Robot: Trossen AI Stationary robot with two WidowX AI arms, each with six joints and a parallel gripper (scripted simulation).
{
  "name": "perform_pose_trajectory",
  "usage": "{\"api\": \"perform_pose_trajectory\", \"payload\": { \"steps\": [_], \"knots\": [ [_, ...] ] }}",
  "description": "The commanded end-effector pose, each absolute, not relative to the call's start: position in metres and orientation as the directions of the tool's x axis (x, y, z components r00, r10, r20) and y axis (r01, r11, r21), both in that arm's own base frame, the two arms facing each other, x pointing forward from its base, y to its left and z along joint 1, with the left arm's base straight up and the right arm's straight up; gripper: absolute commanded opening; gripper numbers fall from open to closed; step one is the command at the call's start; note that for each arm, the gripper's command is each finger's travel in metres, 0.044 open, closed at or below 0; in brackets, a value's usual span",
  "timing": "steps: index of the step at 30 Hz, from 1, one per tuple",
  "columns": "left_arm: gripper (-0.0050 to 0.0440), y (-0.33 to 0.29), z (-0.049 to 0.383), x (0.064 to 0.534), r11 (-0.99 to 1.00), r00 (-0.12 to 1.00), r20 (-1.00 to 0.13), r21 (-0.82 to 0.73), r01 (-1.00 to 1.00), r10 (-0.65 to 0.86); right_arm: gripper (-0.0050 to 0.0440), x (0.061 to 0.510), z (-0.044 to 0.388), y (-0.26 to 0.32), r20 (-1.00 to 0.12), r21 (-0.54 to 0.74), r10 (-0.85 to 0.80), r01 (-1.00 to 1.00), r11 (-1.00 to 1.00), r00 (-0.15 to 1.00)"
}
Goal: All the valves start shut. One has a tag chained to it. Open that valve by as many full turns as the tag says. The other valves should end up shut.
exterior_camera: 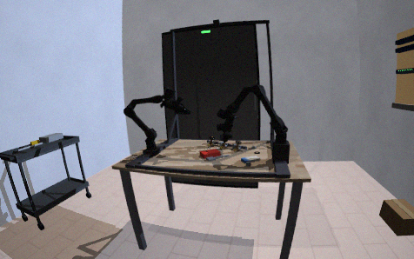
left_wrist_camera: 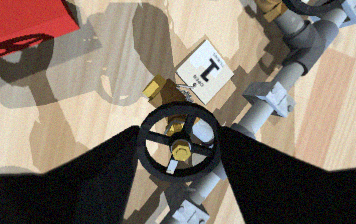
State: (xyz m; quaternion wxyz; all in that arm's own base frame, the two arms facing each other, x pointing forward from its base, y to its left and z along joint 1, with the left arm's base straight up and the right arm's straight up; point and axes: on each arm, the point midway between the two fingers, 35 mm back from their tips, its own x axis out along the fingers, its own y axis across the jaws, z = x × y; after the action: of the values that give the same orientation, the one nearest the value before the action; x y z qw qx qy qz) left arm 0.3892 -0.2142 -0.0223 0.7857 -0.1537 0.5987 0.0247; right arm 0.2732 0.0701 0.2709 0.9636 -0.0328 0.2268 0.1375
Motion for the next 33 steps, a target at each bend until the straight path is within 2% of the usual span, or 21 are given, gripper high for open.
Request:
{"api": "perform_pose_trajectory", "payload": {
  "steps": [1, 17, 33],
  "knots": [
    [0.0176, -0.2096, -0.0074, 0.3929, 0.899, 0.311, -0.940, -0.255, -0.356, -0.143, 0.0400, 0.2729, 0.2796, 0.0703, -0.424, -0.001, 0.253, -0.280, 0.960, 0.869],
    [0.0176, -0.2091, -0.0075, 0.3922, 0.641, 0.310, -0.940, -0.325, -0.695, -0.141, 0.0400, 0.2729, 0.2796, 0.0703, -0.424, -0.001, 0.253, -0.280, 0.960, 0.869],
    [0.0176, -0.2087, -0.0080, 0.3912, 0.404, 0.306, -0.942, -0.336, -0.851, -0.138, 0.0400, 0.2729, 0.2796, 0.0703, -0.424, -0.001, 0.253, -0.280, 0.960, 0.869]
  ]
}}
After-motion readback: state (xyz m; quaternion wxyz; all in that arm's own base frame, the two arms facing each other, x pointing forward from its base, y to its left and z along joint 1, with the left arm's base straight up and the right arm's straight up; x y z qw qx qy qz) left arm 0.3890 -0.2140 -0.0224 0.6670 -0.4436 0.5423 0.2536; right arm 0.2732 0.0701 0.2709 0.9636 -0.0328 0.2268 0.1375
